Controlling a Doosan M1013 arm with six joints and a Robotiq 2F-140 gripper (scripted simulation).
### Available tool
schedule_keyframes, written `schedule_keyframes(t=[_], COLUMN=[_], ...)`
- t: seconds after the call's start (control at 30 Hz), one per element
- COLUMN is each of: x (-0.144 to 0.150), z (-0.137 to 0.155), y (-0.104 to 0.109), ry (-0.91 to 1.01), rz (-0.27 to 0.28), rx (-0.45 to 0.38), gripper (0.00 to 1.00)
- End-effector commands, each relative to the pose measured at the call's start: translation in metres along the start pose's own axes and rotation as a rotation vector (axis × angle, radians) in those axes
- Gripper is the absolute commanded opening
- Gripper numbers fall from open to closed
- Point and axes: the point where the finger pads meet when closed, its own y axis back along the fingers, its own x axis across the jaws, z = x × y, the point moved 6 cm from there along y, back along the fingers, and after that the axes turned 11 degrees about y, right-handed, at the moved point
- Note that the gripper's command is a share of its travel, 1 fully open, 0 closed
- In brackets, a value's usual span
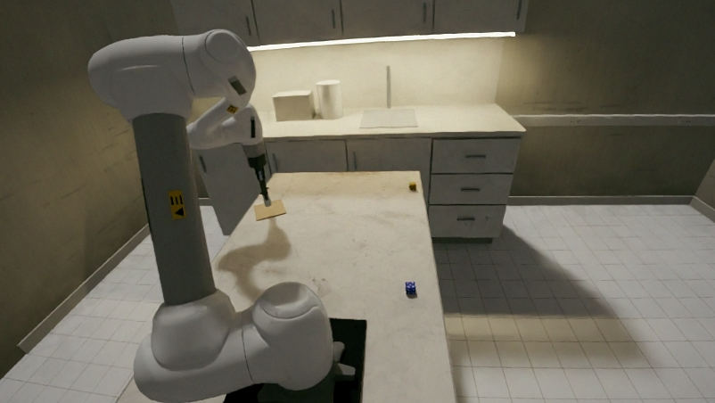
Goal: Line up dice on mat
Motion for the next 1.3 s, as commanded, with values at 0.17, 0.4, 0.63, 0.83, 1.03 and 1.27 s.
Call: schedule_keyframes(t=[0.17, 0.4, 0.63, 0.83, 1.03, 1.27], x=[-0.001, -0.001, -0.001, -0.001, -0.001, -0.001], z=[0.0, 0.0, 0.0, 0.0, 0.0, 0.0], y=[-0.034, -0.046, -0.049, -0.049, -0.049, -0.049], ry=[0.0, 0.0, 0.0, 0.0, 0.0, 0.0], rz=[-0.002, -0.002, -0.002, -0.002, -0.002, -0.002], rx=[0.0, 0.0, 0.0, 0.0, 0.0, 0.0], gripper=[0.24, 0.24, 0.24, 0.24, 0.24, 0.24])
